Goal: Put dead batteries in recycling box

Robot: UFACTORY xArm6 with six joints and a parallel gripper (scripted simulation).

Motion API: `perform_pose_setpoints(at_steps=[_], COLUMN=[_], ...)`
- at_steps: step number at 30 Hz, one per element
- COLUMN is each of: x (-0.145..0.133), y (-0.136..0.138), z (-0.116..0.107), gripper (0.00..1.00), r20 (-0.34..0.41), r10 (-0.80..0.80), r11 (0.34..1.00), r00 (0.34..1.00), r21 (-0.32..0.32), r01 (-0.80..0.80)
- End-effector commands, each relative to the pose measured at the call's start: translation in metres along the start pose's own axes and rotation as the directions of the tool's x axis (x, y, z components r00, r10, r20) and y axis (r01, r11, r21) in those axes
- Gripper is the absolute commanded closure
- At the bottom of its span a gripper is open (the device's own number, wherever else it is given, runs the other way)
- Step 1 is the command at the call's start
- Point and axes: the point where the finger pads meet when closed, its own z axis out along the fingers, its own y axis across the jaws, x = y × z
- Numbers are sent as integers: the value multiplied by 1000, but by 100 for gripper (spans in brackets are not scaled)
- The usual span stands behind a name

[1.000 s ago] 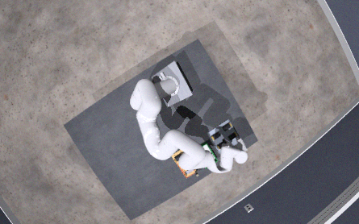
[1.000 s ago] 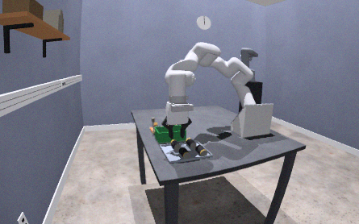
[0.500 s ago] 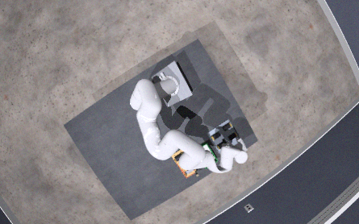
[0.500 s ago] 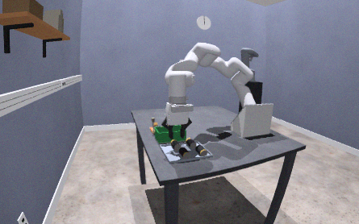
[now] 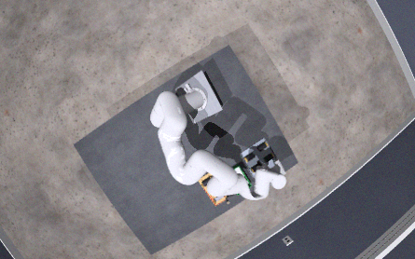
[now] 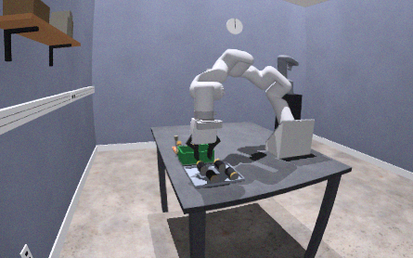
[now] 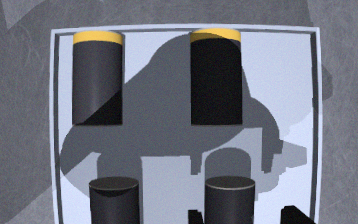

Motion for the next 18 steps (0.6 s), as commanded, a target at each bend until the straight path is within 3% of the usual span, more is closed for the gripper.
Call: perform_pose_setpoints(at_steps=[1,18], x=[0,0], y=[2,2], z=[-2,7], gripper=[49,49], r20=[-2,-2], r10=[1,1], r11=[1000,1000], r00=[1000,1000], r21=[-4,-4], r01=[-1,-1])
